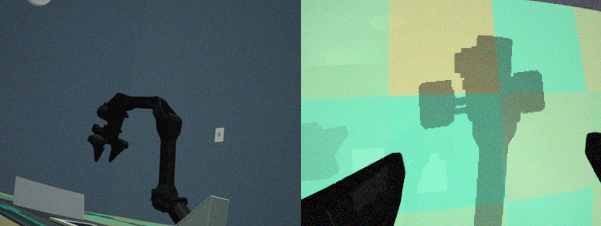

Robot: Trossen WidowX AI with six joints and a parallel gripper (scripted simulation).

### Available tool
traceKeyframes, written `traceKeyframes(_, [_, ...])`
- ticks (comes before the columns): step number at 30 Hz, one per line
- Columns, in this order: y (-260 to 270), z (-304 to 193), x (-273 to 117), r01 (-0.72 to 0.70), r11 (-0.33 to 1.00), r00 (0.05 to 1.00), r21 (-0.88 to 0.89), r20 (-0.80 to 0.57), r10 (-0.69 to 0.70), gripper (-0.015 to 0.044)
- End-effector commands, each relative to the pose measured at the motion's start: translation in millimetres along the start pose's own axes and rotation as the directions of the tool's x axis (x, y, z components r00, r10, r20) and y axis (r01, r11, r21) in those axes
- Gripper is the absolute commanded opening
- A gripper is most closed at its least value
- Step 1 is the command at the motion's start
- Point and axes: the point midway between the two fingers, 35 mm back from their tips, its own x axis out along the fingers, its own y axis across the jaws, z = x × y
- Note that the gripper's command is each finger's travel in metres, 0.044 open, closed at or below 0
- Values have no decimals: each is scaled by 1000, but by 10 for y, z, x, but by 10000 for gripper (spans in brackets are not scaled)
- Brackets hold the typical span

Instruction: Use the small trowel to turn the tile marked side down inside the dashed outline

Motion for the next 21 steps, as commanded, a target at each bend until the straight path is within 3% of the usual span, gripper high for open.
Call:
traceKeyframes(1, [2,0,5,-2,1000,1000,-1,-1,2,374])
traceKeyframes(11, [321,-55,461,-159,985,982,-70,-113,150,111])
traceKeyframes(21, [954,-253,845,-329,921,922,-210,-281,265,100])
